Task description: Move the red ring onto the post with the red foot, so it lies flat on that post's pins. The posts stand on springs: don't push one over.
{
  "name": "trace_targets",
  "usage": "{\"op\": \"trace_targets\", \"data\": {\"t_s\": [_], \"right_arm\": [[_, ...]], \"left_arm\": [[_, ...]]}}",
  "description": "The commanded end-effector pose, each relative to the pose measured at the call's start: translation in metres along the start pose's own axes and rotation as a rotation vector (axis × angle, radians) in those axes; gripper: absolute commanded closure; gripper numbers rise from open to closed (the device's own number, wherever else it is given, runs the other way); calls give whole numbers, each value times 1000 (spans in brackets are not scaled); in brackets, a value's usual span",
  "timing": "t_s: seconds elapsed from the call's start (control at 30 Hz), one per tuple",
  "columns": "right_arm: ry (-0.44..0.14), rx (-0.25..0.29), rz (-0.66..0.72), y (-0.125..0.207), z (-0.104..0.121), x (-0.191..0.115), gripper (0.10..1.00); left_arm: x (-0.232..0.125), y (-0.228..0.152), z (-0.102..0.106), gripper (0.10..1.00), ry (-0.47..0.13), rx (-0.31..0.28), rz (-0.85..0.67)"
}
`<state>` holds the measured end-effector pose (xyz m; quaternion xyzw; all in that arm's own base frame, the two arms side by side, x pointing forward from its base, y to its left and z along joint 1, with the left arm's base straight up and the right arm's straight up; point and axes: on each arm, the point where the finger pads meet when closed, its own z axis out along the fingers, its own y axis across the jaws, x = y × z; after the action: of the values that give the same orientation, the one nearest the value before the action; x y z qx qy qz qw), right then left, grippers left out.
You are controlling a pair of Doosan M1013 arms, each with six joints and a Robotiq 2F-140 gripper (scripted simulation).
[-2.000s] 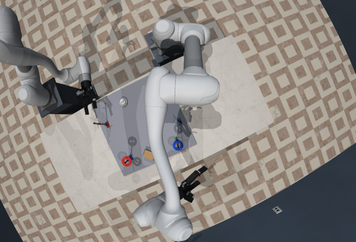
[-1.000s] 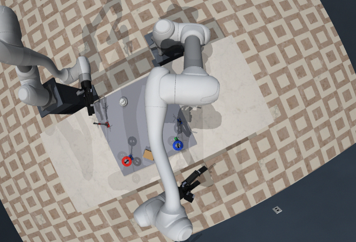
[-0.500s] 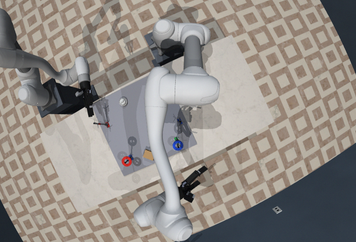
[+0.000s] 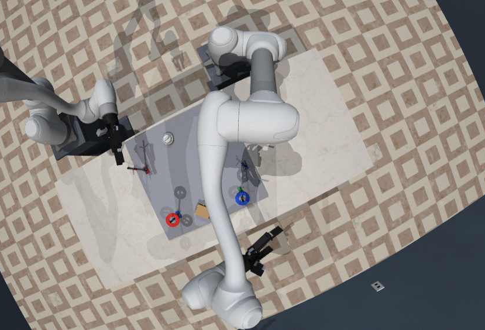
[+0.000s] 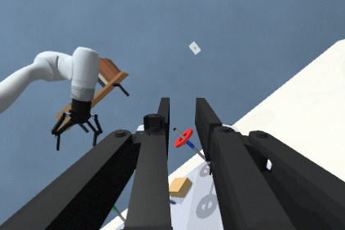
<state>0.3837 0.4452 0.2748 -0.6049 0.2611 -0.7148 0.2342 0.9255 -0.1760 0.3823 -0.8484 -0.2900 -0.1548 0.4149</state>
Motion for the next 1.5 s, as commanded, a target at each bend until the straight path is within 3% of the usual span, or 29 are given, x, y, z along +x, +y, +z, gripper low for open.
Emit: {"op": "trace_targets", "data": {"t_s": [0.0,0.27,0.63,0.73,0.83,0.93,1.3,1.47], "right_arm": [[0,22,19,-23,14,16,849],[9,53,38,-46,30,46,849],[46,113,66,-87,58,113,849],[44,165,-54,-95,77,91,849],[48,178,-63,-100,79,94,849],[52,216,-145,-107,95,85,849],[86,403,-550,-133,161,45,849],[89,418,-584,-134,166,42,849]], "left_arm": [[1,-1,-1,98,1,-1,-2],[1,-1,-1,98,1,-1,-2],[1,-1,-1,98,1,-1,-2],[1,-1,-1,98,1,-1,-2],[1,-1,-1,98,1,-1,-2],[1,-1,-1,98,1,-1,-2],[1,-1,-1,98,1,-1,-2],[1,-1,-1,98,1,-1,-2]]}}
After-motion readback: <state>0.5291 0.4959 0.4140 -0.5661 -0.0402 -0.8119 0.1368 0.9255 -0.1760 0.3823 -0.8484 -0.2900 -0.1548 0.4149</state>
